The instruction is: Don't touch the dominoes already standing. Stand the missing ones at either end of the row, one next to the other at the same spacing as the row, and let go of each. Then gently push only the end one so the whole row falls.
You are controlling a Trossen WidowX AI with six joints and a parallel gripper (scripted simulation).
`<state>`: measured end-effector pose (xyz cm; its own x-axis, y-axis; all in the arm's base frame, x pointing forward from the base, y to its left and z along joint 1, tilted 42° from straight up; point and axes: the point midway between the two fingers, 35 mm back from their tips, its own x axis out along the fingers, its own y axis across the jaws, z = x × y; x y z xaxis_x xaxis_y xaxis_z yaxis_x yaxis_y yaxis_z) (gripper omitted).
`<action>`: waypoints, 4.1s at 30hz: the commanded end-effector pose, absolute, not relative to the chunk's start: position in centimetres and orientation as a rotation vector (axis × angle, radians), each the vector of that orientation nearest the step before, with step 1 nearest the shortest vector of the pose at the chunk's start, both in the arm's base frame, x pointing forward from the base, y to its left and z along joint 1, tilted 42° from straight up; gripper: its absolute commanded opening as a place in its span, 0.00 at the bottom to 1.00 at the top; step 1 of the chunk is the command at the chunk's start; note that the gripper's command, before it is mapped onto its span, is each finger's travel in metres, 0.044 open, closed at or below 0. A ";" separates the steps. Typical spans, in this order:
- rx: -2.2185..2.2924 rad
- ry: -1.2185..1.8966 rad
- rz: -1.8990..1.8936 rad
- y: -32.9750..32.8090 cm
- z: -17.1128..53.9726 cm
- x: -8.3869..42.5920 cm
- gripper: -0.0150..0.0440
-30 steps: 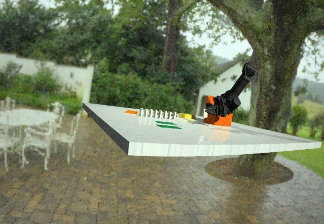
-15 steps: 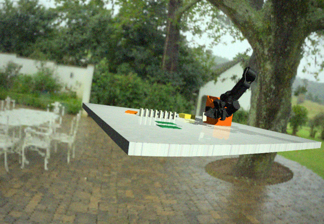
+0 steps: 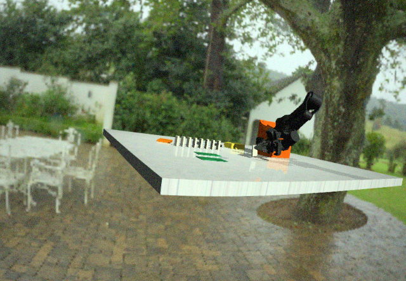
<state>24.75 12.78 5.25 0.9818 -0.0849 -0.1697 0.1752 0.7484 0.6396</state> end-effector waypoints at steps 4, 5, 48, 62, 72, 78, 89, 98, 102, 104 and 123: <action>0.712 0.129 -0.146 13.0 4.4 24.6 0.30; 0.712 0.130 -0.146 13.0 4.4 24.6 0.30; 0.791 0.109 -0.129 10.3 9.3 25.9 1.00; -0.164 0.601 0.090 8.1 7.6 35.0 1.00; -0.354 0.789 0.249 4.5 7.2 35.9 1.00; -0.536 0.919 0.627 5.0 6.2 32.8 1.00; -0.553 0.729 1.323 6.8 10.8 26.2 1.00; -0.554 0.730 1.323 7.6 9.9 26.4 1.00; -0.554 0.729 1.323 9.8 7.4 26.7 1.00; -0.552 0.727 1.324 10.8 6.4 26.6 1.00; -0.551 0.726 1.324 12.1 4.8 26.8 0.87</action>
